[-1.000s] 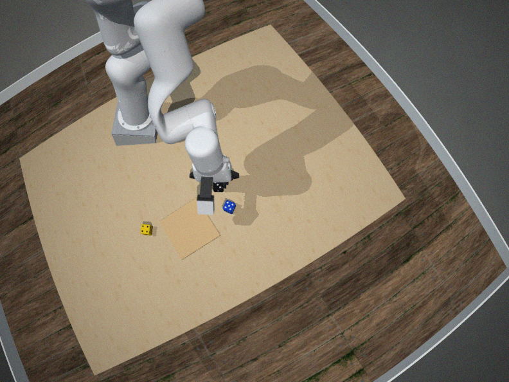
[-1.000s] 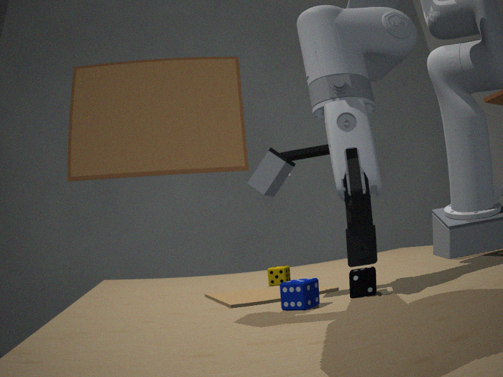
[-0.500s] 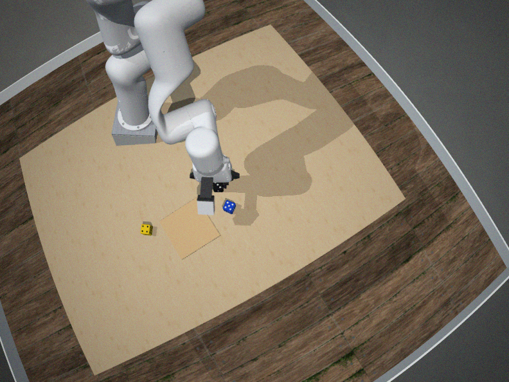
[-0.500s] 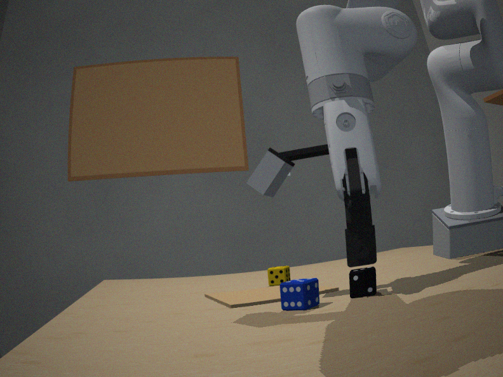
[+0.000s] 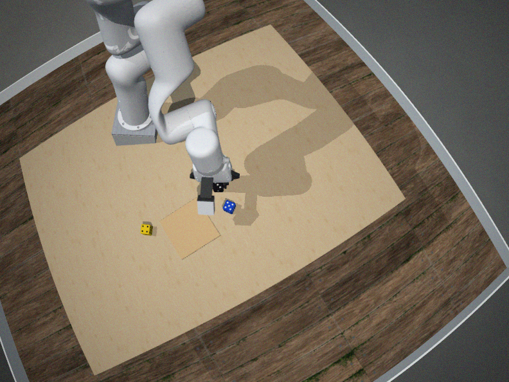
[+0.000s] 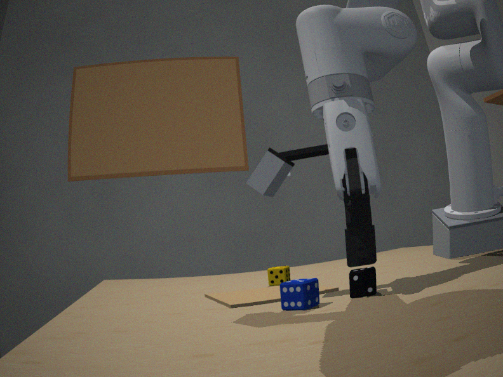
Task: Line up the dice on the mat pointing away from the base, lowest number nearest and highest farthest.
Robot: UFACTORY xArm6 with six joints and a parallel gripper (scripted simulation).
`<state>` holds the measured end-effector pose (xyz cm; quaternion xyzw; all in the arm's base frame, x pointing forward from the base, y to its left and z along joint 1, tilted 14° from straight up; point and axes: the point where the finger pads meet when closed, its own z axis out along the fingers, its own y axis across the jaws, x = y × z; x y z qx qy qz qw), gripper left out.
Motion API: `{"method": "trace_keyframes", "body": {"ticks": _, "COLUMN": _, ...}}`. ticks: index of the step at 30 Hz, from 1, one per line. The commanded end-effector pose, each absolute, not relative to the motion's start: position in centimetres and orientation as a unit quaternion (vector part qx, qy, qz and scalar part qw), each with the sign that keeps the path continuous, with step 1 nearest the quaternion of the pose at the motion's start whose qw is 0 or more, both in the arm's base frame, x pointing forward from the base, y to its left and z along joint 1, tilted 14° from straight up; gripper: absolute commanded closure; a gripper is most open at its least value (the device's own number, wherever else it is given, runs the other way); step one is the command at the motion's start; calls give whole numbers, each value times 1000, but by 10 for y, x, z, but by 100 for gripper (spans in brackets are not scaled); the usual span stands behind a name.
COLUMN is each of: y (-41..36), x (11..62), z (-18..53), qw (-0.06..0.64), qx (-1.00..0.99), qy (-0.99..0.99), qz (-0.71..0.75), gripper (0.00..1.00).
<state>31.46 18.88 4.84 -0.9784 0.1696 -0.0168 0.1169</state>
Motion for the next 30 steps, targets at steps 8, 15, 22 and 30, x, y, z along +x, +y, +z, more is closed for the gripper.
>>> {"method": "trace_keyframes", "body": {"ticks": 8, "y": 189, "x": 316, "z": 49, "qw": 118, "qx": -978, "qy": 170, "qz": -18, "gripper": 53}}
{"method": "trace_keyframes", "body": {"ticks": 15, "y": 189, "x": 316, "z": 49, "qw": 118, "qx": -978, "qy": 170, "qz": -18, "gripper": 53}}
{"method": "trace_keyframes", "body": {"ticks": 22, "y": 189, "x": 316, "z": 49, "qw": 118, "qx": -978, "qy": 170, "qz": -18, "gripper": 53}}
{"method": "trace_keyframes", "body": {"ticks": 30, "y": 190, "x": 316, "z": 44, "qw": 118, "qx": -978, "qy": 170, "qz": -18, "gripper": 53}}
